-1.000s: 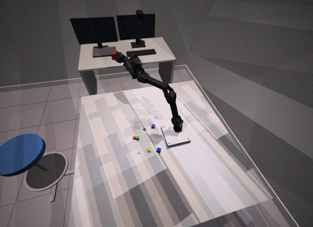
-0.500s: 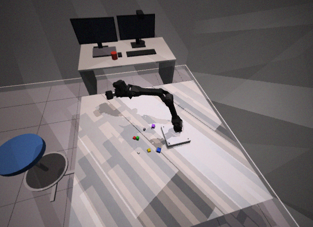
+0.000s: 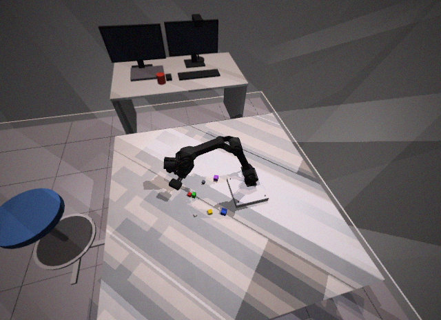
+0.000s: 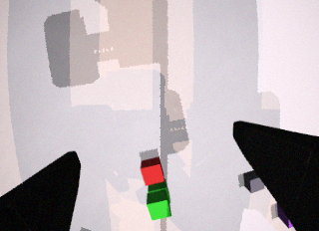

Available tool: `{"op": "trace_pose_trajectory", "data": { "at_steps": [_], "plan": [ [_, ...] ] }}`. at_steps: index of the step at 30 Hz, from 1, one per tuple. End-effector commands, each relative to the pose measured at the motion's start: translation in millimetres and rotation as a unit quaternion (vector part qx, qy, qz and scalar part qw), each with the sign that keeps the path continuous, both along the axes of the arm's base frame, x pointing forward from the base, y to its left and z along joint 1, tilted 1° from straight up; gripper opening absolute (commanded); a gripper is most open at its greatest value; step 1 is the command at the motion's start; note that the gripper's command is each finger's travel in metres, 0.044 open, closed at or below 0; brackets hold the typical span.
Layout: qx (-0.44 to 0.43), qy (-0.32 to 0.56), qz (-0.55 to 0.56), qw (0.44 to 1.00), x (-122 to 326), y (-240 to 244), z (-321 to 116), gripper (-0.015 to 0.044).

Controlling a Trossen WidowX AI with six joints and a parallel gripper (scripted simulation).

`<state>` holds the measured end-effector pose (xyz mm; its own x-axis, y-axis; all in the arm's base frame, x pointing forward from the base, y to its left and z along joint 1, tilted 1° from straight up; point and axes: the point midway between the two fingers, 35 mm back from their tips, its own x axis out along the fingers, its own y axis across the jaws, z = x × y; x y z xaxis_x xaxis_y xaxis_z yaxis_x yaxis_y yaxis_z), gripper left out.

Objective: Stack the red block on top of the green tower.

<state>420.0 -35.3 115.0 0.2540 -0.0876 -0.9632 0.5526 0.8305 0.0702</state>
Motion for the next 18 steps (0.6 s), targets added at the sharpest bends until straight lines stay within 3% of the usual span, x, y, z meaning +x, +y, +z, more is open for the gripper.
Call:
{"op": "trace_pose_trajectory", "data": {
  "at_steps": [1, 10, 18],
  "plan": [
    [0.024, 0.093, 0.040, 0.995, -29, 35, -26, 0.0440],
    [0.027, 0.107, 0.046, 0.993, -32, 41, -28, 0.0440],
    [0.027, 0.107, 0.046, 0.993, -31, 40, -64, 0.0440]
  ]
}}
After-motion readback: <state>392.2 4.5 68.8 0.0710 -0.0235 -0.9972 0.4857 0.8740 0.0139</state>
